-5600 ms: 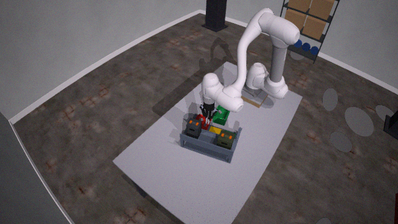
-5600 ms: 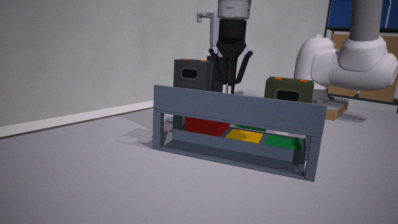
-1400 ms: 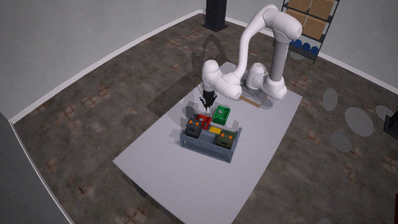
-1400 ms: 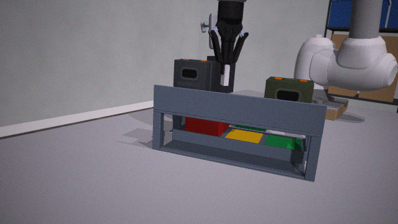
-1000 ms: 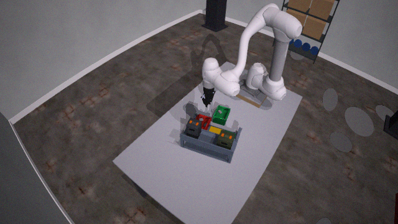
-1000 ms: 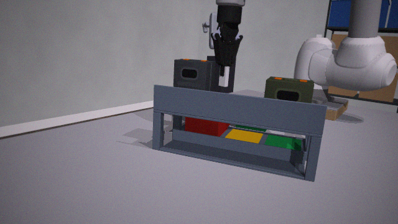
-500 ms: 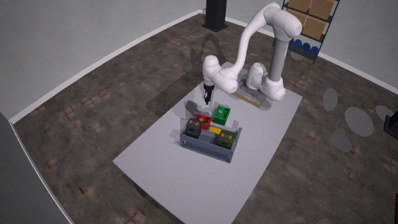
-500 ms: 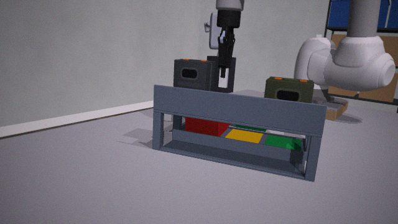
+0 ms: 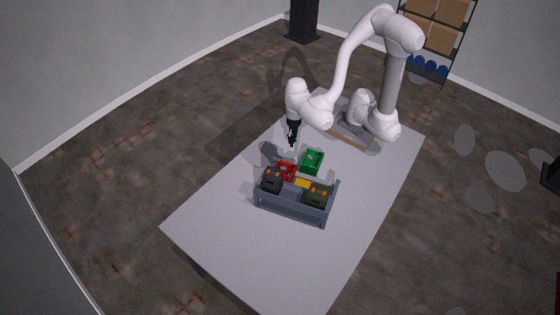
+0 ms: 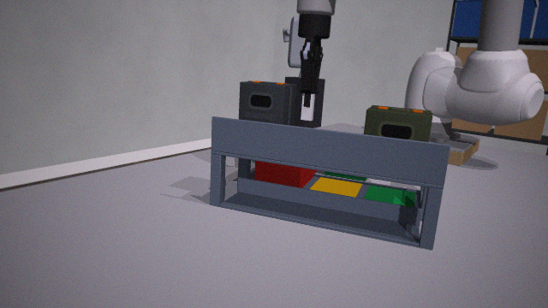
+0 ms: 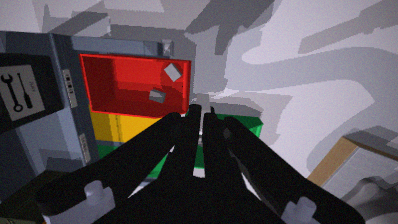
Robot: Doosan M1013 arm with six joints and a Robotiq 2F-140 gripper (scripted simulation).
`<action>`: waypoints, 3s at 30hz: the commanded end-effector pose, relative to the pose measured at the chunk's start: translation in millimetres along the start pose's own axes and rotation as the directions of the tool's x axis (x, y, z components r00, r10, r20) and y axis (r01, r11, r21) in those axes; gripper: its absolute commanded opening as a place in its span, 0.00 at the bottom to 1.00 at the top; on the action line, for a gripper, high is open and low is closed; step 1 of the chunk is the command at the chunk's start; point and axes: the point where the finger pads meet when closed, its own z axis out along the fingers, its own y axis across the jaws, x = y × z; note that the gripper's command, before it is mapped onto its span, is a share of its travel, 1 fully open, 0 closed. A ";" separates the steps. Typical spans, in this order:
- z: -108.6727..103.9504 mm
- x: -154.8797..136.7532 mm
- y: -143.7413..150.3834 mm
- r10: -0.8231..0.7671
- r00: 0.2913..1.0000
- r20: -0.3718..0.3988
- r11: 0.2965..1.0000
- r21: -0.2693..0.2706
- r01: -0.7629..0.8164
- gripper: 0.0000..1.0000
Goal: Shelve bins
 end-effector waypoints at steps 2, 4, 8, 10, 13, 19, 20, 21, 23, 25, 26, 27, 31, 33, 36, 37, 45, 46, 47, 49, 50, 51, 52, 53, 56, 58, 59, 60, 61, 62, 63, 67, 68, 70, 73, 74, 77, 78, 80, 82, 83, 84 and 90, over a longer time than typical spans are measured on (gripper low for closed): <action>-0.1 0.0 0.0 0.000 1.000 0.000 1.000 0.000 0.000 0.10; -0.1 0.0 0.0 0.000 1.000 0.000 1.000 0.000 0.000 0.10; -0.1 0.0 0.0 0.000 1.000 0.000 1.000 0.000 0.000 0.10; -0.1 0.0 0.0 0.000 1.000 0.000 1.000 0.000 0.000 0.10; -0.1 0.0 0.0 0.000 1.000 0.000 1.000 0.000 0.000 0.10; -0.1 0.0 0.0 0.000 1.000 0.000 1.000 0.000 0.000 0.10; -0.1 0.0 0.0 0.000 1.000 0.000 1.000 0.000 0.000 0.10; -0.1 0.0 0.0 0.000 1.000 0.000 1.000 0.000 0.000 0.10; -0.1 0.0 0.0 0.000 1.000 0.000 1.000 0.000 0.000 0.10; -0.1 0.0 0.0 0.000 1.000 0.000 1.000 0.000 0.000 0.10; -0.1 0.0 0.0 0.000 1.000 0.000 1.000 0.000 0.000 0.10; 0.0 0.0 0.0 0.000 1.000 0.000 1.000 0.000 0.000 0.10; 1.0 0.0 0.0 0.000 1.000 0.000 1.000 0.000 0.000 0.10; 1.0 0.0 0.0 0.000 1.000 0.000 1.000 0.000 0.000 0.10; 3.1 0.0 0.0 0.000 1.000 0.001 1.000 0.000 0.000 0.10; 4.2 0.0 0.0 0.000 1.000 0.001 1.000 0.000 0.000 0.10; 19.8 0.1 0.1 0.000 1.000 0.001 1.000 0.000 0.000 0.10; 22.5 0.1 0.1 0.000 1.000 0.001 1.000 0.000 0.000 0.10; 25.3 0.1 0.1 0.000 1.000 0.001 1.000 0.000 0.000 0.10; 28.2 0.2 0.2 0.000 1.000 0.001 1.000 0.000 0.000 0.10; 28.2 0.2 0.2 0.000 1.000 0.001 1.000 0.000 0.000 0.10; 31.3 0.2 0.2 0.000 1.000 0.001 1.000 0.000 0.000 0.10; 34.5 0.2 0.2 0.000 1.000 0.001 1.000 0.000 0.000 0.10; 37.7 0.2 0.2 0.000 1.000 0.001 1.000 0.000 0.000 0.10; 47.7 0.3 0.3 0.000 1.000 0.001 1.000 0.000 0.000 0.10; 54.4 0.3 0.3 0.000 1.000 0.001 1.000 0.000 0.000 0.10; 57.8 0.3 0.3 0.000 1.000 0.001 1.000 0.000 0.000 0.10; 61.1 0.4 0.4 0.000 1.000 0.001 1.000 0.000 0.000 0.10; 64.4 0.4 0.4 0.000 1.000 0.001 1.000 0.000 0.000 0.10; 67.6 0.4 0.4 0.000 1.000 0.001 1.000 0.000 0.000 0.10; 70.8 0.4 0.4 0.000 1.000 0.001 1.000 0.000 0.000 0.10; 76.8 0.5 0.5 0.000 1.000 0.001 1.000 0.000 0.000 0.10; 79.7 0.5 0.5 0.000 1.000 0.001 1.000 0.000 0.000 0.10; 85.1 0.5 0.5 0.000 1.000 0.001 1.000 0.000 0.000 0.10; 92.3 0.6 0.5 0.000 1.000 0.001 1.000 0.000 0.000 0.10; 94.3 0.6 0.6 0.000 1.000 0.001 1.000 0.000 0.000 0.10; 99.7 0.6 0.6 0.000 1.000 0.001 1.000 0.000 0.000 0.10; 101.1 0.6 0.6 0.000 1.000 0.001 1.000 0.000 0.000 0.10; 103.6 0.6 0.6 0.000 1.000 0.001 1.000 0.000 0.000 0.10; 105.4 0.7 0.6 0.000 1.000 0.001 1.000 0.000 0.000 0.10; 105.4 0.7 0.6 0.000 1.000 0.001 1.000 0.000 0.000 0.10; 105.4 0.7 0.6 0.000 1.000 0.001 1.000 0.000 0.000 0.10; 107.9 0.7 0.6 0.000 1.000 0.001 1.000 0.000 0.000 0.10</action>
